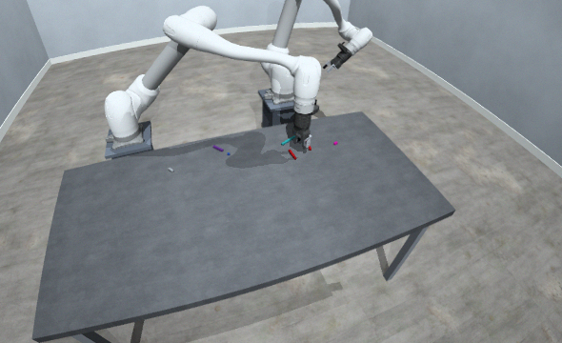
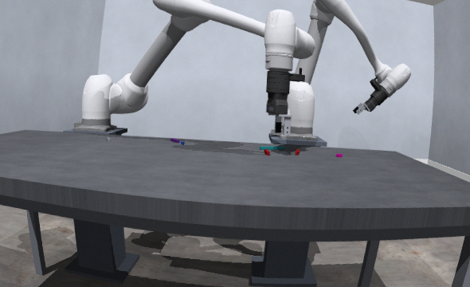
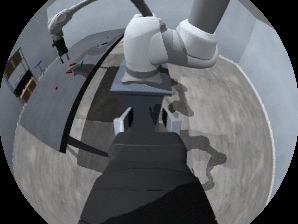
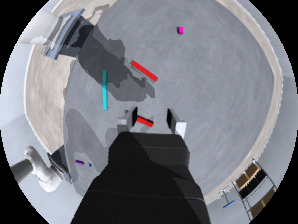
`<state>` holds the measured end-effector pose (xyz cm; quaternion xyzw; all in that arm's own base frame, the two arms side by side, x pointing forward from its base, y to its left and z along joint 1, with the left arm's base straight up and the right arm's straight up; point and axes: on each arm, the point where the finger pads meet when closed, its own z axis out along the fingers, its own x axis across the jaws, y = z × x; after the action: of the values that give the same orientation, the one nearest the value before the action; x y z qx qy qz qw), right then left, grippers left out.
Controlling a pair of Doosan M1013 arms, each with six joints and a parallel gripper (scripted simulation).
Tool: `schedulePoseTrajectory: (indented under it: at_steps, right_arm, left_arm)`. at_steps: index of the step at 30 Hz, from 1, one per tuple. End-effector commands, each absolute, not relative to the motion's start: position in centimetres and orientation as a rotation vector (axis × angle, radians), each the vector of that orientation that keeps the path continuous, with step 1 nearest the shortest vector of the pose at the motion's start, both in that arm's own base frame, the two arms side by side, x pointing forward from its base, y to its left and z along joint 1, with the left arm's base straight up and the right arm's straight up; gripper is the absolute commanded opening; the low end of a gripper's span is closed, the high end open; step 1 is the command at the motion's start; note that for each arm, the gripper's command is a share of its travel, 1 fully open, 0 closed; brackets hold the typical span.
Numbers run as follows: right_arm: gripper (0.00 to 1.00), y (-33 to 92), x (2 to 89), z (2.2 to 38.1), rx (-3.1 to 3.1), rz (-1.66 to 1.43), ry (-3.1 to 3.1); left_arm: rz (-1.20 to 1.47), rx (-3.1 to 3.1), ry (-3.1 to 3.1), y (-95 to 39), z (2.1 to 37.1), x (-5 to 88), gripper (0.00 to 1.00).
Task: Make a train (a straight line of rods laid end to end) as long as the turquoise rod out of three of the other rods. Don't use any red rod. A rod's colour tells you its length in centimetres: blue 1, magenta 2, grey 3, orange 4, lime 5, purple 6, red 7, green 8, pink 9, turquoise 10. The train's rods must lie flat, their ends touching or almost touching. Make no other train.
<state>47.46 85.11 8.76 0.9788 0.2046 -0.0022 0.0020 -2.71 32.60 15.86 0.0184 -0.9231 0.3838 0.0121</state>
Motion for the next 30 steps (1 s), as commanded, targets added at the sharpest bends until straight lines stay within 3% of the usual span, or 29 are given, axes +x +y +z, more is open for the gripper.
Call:
schedulePoseTrajectory:
  at_steps: [1,30]
  right_arm:
    - [1.0,82.7,48.6,9.5,3.122,0.006,0.384]
    - [1.0,62.2,50.4,10.5,2.821,0.006,-1.393]
  left_arm:
    - [1.192,0.06,-2.879,32.3,15.9,-3.0,1.0]
    - [1.192,0.06,-2.879,32.3,15.9,-3.0,1.0]
